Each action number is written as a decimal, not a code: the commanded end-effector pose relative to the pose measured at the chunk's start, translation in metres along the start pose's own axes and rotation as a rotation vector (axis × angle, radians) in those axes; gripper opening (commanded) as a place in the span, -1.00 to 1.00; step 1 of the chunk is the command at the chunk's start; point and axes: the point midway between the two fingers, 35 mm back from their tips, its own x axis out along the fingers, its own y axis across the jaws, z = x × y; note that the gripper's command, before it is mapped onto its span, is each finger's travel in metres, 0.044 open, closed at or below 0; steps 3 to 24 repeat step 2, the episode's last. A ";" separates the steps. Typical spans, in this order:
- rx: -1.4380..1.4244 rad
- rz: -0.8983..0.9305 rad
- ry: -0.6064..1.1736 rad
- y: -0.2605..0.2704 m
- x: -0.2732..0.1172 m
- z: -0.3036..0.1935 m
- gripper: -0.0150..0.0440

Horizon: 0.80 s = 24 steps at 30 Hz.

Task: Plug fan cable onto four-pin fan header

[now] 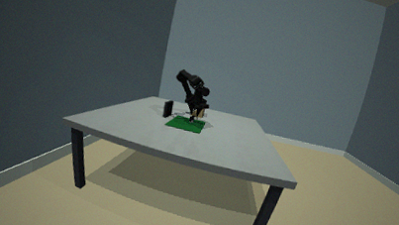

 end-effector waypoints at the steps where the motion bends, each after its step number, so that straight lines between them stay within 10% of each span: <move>1: -0.002 0.001 0.004 -0.021 0.002 -0.017 0.39; 24: -0.002 0.001 0.004 -0.028 0.003 -0.021 0.39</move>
